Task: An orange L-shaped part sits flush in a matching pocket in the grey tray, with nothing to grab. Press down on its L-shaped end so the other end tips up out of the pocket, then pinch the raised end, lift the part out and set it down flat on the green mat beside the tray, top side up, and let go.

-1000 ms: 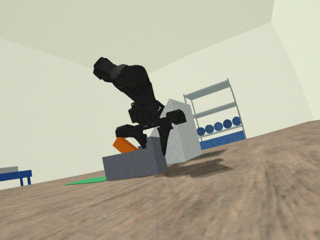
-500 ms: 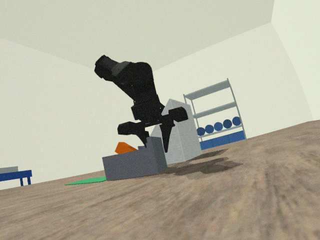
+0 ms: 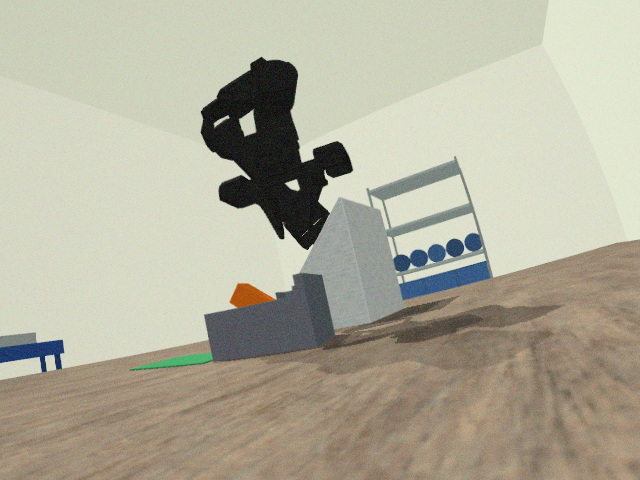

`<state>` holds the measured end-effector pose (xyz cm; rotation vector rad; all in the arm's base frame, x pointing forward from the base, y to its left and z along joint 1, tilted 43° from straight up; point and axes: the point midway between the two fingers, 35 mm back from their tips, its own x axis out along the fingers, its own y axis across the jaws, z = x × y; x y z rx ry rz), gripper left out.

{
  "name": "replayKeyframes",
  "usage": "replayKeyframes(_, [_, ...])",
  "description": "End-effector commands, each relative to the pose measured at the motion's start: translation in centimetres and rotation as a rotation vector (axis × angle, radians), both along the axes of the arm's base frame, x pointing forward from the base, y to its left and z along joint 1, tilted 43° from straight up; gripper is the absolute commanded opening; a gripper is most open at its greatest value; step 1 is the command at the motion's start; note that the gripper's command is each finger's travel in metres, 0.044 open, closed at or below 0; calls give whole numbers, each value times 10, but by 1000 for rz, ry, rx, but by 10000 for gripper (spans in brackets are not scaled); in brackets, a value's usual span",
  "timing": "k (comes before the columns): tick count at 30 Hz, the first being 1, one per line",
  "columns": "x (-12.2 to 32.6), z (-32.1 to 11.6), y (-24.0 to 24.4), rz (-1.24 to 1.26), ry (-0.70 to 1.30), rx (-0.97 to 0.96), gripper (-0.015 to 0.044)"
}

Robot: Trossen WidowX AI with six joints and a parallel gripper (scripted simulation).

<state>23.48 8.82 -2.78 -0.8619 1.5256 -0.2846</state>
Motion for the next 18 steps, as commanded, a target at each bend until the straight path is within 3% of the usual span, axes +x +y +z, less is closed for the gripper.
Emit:
replayKeyframes(1, [-4,3,0,-11,13,-8,180])
replayKeyframes(18, [-1,1,0,-2,4,-3,180])
